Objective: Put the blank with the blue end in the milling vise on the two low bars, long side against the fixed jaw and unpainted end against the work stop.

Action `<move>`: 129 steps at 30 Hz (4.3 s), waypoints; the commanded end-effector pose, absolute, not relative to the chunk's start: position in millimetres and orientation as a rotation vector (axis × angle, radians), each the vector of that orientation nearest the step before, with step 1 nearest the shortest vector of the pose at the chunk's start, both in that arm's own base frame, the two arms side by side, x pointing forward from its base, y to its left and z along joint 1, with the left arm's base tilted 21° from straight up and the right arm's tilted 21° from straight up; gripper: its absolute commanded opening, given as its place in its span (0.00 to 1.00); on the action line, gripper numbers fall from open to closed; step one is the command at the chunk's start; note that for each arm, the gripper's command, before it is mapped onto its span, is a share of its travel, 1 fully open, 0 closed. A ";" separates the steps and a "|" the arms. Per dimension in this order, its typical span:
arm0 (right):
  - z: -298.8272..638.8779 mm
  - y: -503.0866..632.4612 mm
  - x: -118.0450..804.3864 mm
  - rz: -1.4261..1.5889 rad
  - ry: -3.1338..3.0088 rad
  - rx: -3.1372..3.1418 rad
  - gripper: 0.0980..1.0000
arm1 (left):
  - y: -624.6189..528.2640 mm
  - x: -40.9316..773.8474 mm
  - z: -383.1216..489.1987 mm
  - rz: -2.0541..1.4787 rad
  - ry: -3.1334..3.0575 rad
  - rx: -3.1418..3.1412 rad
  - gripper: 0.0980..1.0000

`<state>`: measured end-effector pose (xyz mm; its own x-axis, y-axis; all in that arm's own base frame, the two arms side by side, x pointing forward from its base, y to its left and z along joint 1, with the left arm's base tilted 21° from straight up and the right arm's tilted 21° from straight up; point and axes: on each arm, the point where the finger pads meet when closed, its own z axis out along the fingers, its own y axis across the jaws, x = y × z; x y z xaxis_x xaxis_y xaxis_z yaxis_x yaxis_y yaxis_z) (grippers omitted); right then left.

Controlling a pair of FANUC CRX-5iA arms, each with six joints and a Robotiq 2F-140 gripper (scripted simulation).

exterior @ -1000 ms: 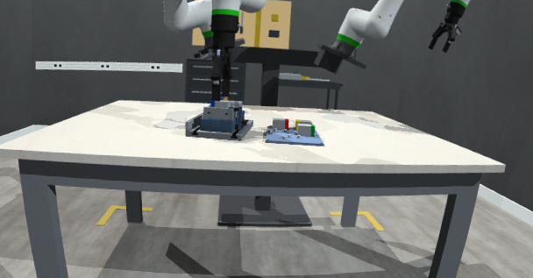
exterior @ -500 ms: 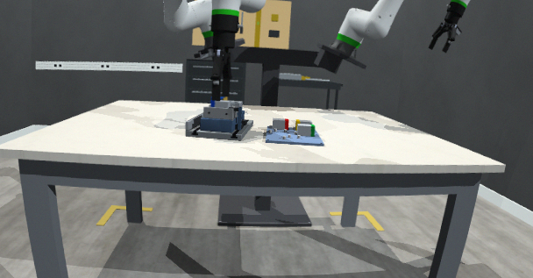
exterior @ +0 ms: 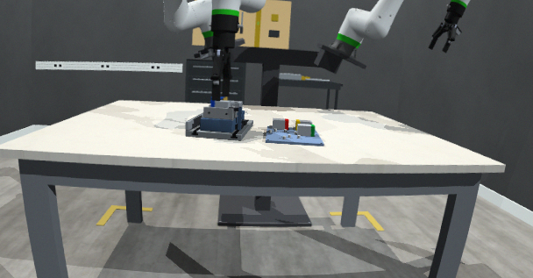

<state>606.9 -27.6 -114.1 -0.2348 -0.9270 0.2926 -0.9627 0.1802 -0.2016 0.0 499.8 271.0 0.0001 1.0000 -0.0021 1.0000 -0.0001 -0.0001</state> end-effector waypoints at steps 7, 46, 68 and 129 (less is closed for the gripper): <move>-113.3 -27.1 607.6 0.528 -2.332 1.877 1.00 | 500.0 0.0 272.0 0.000 2.221 2.221 1.00; -107.2 -24.9 606.8 0.528 -2.332 1.877 1.00 | 500.0 0.0 272.0 0.000 2.221 2.221 1.00; -103.5 -23.6 606.2 0.528 -2.332 1.877 1.00 | 500.0 0.0 272.0 0.000 2.221 2.221 1.00; -88.7 -18.5 604.1 0.528 -2.332 1.877 1.00 | 500.0 0.0 272.0 0.000 2.221 2.221 1.00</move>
